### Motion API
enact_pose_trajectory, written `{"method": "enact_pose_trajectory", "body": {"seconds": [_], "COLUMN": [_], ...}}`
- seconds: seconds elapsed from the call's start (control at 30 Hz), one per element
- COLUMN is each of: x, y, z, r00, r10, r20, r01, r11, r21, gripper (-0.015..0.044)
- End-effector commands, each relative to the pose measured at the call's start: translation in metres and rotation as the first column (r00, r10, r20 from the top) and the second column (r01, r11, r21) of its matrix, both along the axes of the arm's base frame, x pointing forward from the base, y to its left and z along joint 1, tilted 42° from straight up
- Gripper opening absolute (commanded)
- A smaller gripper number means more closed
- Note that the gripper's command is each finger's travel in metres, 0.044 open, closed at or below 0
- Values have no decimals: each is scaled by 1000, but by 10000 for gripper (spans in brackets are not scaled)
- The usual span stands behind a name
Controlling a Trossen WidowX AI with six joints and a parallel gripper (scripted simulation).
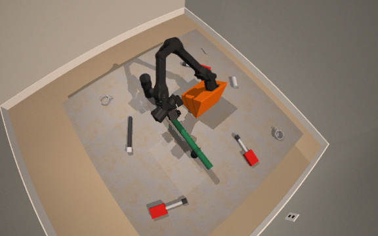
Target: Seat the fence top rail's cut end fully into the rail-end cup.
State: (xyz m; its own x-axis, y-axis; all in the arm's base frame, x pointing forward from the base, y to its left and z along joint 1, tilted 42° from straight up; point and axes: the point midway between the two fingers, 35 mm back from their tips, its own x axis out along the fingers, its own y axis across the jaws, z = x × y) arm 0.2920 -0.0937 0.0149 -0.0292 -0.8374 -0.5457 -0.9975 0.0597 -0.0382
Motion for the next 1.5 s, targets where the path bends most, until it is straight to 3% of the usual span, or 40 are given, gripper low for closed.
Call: {"method": "enact_pose_trajectory", "body": {"seconds": [0.0, 1.47], "x": [1, 1], "y": [1, 1], "z": [0, 0], "r00": [1000, 1000], "r10": [3, -5], "r20": [1, -8], "r01": [-3, 5], "r11": [1000, 1000], "r21": [-2, -4], "gripper": [0, 0]}}
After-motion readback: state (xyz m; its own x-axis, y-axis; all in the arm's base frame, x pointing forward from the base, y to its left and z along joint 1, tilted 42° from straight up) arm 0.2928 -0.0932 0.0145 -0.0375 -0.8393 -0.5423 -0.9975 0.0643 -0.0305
